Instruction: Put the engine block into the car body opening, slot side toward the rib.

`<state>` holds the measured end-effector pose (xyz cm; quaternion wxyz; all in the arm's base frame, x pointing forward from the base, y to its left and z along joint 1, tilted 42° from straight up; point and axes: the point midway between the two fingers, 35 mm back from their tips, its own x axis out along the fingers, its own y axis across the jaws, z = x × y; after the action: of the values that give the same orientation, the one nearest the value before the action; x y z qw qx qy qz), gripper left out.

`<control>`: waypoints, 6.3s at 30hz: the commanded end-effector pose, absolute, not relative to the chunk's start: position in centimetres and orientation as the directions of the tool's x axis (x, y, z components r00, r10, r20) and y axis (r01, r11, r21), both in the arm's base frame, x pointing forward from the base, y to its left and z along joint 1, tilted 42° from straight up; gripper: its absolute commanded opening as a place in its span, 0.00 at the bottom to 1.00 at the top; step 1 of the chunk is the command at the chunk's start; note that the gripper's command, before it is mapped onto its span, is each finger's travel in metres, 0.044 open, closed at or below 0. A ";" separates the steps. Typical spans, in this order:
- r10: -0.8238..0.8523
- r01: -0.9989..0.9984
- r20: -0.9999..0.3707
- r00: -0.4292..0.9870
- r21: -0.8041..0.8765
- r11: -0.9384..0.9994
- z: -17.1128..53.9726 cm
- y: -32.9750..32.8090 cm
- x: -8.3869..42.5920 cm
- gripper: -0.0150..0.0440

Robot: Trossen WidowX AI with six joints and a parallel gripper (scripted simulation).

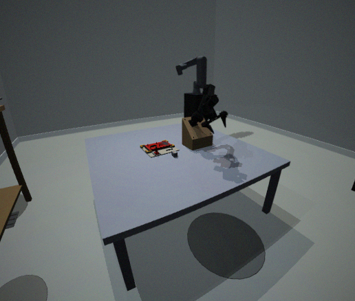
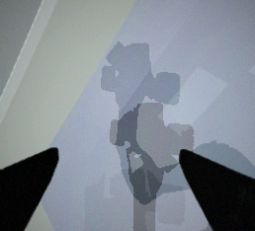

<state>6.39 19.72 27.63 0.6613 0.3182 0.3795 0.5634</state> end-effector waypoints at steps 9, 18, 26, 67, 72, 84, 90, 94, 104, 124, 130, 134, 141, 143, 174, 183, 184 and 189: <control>0.946 -0.773 -0.279 0.163 0.560 0.298 25.0 20.5 10.8 1.00; 0.907 -0.901 -0.369 0.204 0.292 0.322 22.9 20.4 13.8 1.00; 0.865 -0.960 -0.446 0.229 0.042 0.276 20.7 19.8 16.5 1.00; 0.677 -0.463 -0.720 0.153 -0.657 -0.595 7.5 11.7 25.9 1.00; 0.669 -0.320 -0.733 0.127 -0.668 -0.671 5.8 10.4 26.4 1.00; 0.665 -0.216 -0.739 0.109 -0.671 -0.709 3.8 10.2 26.8 1.00; 0.667 -0.217 -0.737 0.109 -0.672 -0.708 2.0 11.8 27.0 1.00; 0.667 -0.217 -0.737 0.109 -0.673 -0.708 1.0 12.7 27.2 1.00; 0.667 -0.217 -0.737 0.109 -0.672 -0.708 0.2 13.3 27.4 1.00; 0.668 -0.217 -0.736 0.108 -0.674 -0.706 -2.0 15.3 27.7 1.00; 0.668 -0.217 -0.736 0.108 -0.674 -0.706 -2.0 15.3 27.7 0.73; 0.668 -0.217 -0.736 0.108 -0.674 -0.706 -2.0 15.3 27.7 0.62; 0.668 -0.217 -0.736 0.108 -0.674 -0.706 -2.0 15.3 27.7 0.51; 0.668 -0.217 -0.736 0.108 -0.673 -0.707 -1.9 15.2 27.7 0.42; 0.659 -0.219 -0.745 0.108 -0.664 -0.715 4.9 8.8 27.1 0.25; 0.663 -0.218 -0.741 0.109 -0.669 -0.711 7.1 7.2 26.2 0.25; 0.664 -0.217 -0.740 0.109 -0.669 -0.711 7.3 7.1 26.1 0.25; 0.664 -0.247 -0.740 0.109 -0.667 -0.702 7.3 7.1 26.1 0.25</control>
<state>26.19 7.12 7.14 0.3417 -0.6618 -0.1649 0.6466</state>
